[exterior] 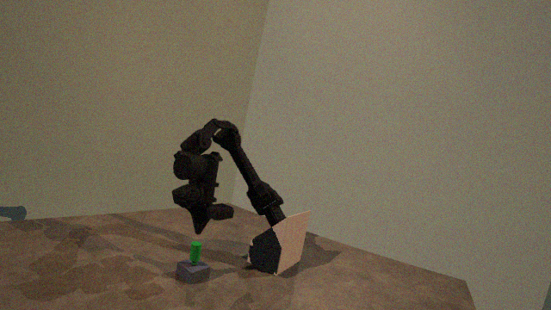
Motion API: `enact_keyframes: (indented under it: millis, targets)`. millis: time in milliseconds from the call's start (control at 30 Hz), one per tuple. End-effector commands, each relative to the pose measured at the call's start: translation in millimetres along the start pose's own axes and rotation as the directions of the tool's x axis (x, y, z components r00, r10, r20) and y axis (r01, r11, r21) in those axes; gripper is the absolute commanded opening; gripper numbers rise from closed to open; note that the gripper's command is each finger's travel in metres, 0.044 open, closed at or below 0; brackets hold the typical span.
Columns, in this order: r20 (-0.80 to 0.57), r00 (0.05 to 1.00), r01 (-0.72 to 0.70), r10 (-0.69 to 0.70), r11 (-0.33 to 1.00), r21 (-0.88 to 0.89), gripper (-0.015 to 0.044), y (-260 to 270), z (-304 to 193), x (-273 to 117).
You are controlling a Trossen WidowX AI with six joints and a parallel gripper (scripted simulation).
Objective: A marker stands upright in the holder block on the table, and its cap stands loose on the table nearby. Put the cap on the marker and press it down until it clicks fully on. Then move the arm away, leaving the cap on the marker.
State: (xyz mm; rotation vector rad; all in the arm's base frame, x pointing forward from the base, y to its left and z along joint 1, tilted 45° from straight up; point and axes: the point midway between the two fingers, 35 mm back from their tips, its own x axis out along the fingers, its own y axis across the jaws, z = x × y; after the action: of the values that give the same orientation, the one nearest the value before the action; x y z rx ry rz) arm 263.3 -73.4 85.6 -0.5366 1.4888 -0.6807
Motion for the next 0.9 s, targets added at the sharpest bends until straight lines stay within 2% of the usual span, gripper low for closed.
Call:
enact_keyframes:
  millis: [0,767,867]
  targets:
    - [0.002,1.0,0.004,-0.004,1.0,-0.001,0.0,-0.5,-0.3,3.9]
    - [0.003,1.0,0.005,-0.005,1.0,-0.001,0.0,-0.9,0.0,38.0]
    - [0.009,1.0,-0.001,0.001,1.0,0.01,0.0,-1.4,1.6,33.2]
